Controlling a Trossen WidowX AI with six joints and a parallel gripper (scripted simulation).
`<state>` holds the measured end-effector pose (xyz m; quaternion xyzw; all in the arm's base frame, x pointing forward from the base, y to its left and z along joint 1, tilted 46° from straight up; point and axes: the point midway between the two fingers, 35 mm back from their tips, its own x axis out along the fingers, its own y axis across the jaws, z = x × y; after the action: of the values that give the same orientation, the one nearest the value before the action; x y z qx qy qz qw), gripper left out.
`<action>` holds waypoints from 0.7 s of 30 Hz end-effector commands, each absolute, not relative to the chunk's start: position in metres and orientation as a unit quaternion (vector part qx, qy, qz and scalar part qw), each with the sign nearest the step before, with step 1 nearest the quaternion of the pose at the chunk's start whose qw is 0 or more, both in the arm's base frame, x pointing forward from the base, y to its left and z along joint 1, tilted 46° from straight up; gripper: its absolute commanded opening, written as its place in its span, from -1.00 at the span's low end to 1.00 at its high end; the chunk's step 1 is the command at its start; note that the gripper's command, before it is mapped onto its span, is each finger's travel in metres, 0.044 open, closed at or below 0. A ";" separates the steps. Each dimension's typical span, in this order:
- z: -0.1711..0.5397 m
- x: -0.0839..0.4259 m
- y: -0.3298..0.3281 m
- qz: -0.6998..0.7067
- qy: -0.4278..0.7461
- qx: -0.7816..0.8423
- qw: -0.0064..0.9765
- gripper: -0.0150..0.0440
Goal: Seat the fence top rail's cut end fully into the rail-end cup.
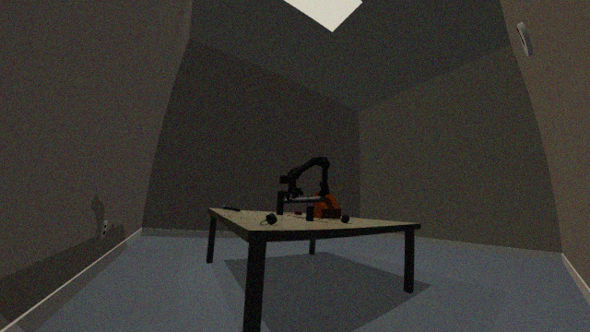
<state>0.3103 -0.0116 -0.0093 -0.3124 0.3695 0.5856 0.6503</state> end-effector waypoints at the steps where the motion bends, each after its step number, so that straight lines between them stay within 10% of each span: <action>1: -0.006 0.312 -0.011 0.585 0.367 -0.314 0.652 -0.49; 21: -0.004 0.314 -0.009 0.585 0.365 -0.316 0.651 -0.49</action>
<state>0.3101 -0.0114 -0.0096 -0.3140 0.3720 0.5854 0.6483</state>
